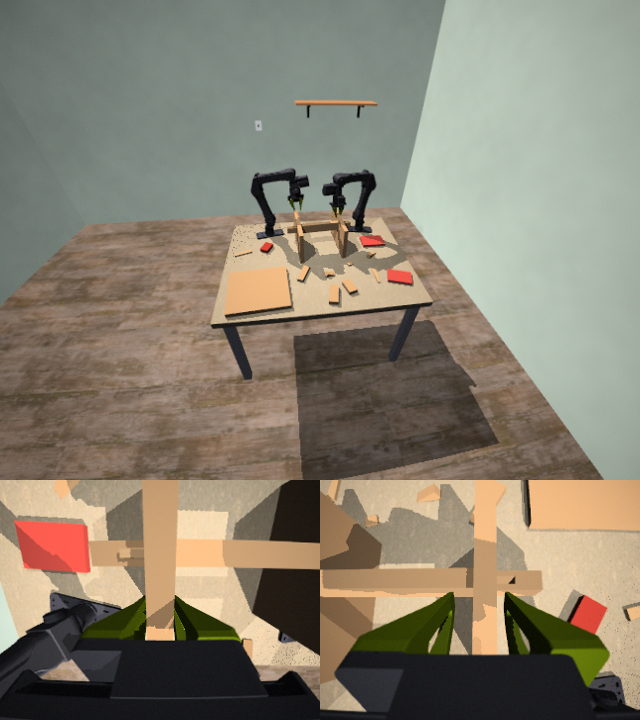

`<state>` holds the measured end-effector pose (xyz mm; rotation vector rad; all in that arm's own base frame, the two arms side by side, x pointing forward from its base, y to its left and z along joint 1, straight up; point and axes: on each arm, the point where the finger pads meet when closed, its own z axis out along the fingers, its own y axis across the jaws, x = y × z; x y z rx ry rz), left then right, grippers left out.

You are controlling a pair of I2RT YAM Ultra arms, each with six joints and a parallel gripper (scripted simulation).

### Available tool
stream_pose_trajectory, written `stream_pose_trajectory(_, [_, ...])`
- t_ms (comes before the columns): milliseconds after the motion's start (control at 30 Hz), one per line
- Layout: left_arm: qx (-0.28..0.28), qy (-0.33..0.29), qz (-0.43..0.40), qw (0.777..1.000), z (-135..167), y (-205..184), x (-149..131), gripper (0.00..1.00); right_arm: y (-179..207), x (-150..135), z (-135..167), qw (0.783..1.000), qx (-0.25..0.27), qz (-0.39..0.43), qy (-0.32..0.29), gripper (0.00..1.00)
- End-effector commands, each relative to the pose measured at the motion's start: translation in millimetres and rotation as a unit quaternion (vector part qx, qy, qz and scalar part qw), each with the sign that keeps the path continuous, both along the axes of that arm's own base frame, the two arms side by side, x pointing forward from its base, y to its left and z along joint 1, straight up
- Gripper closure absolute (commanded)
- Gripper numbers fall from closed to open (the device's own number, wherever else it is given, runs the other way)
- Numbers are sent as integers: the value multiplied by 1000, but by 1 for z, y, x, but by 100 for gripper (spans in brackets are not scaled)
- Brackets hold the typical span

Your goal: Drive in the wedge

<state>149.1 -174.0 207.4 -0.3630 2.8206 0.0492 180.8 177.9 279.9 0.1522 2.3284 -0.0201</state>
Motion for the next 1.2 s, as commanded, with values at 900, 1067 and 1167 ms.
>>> stream_pose_trajectory(900, [-6,-10,-3,1000,14,-7,5,61,-6,1,13,1000,8,-7,-11,61])
stream_pose_trajectory(1067, [-30,-23,-1,999,26,-1,4,61,-6,1,13,1000,8,-7,-11,61])
stream_pose_trajectory(1167, [-30,-23,0,999,26,0,5,61,-6,1,13,1000,8,-7,-11,61])
